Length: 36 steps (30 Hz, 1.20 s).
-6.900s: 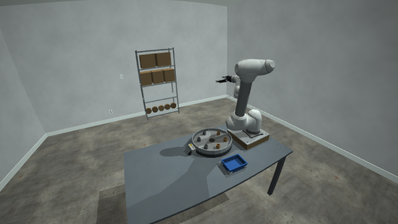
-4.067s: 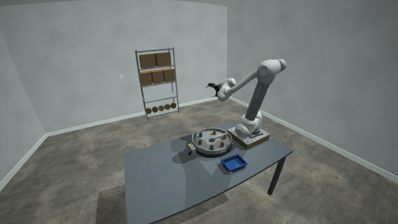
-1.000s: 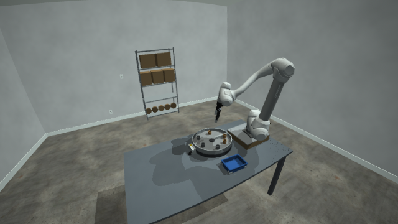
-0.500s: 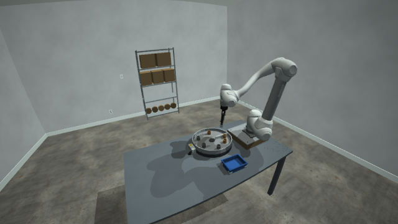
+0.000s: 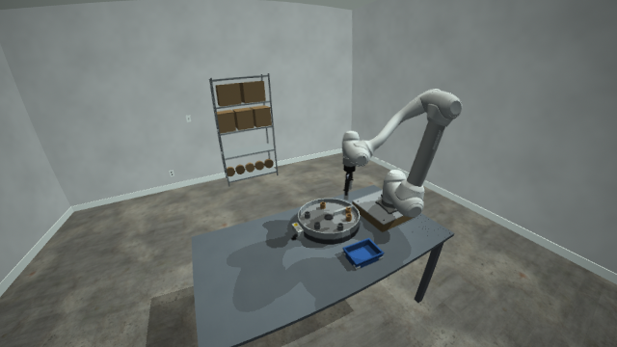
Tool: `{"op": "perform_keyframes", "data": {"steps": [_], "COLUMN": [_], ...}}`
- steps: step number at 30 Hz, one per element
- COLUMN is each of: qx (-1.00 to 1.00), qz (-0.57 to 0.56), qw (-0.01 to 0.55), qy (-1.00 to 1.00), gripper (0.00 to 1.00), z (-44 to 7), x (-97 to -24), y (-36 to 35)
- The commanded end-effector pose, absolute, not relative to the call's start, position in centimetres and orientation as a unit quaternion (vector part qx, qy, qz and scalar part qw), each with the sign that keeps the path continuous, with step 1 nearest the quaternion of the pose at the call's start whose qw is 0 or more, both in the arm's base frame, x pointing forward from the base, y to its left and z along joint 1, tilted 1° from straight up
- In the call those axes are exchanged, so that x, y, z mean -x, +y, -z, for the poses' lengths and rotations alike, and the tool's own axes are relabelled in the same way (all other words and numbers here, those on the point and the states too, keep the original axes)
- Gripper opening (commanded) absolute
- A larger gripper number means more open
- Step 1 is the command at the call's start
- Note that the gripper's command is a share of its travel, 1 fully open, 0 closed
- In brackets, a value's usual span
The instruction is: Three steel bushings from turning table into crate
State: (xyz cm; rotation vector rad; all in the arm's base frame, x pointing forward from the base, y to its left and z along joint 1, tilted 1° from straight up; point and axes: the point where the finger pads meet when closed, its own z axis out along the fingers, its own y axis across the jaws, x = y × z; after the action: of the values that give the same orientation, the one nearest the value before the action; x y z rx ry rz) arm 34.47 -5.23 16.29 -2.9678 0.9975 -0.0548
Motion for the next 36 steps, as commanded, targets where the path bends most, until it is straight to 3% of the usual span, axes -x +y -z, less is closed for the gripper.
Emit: {"op": "perform_keyframes", "data": {"steps": [1, 6, 7, 36], "qx": [0.947, 0.947, 0.947, 0.947], "qz": [0.009, 0.009, 0.009, 0.009], "qw": [0.006, 0.006, 0.006, 0.006], "qy": [0.321, 0.321, 0.321, 0.321], "gripper": [1.00, 1.00, 0.07, 0.07], "z": [-15.97, -15.97, -15.97, -15.97], "x": [-34.11, -34.11, -34.11, -34.11], "y": [-4.82, -4.82, -4.82, -4.82]}}
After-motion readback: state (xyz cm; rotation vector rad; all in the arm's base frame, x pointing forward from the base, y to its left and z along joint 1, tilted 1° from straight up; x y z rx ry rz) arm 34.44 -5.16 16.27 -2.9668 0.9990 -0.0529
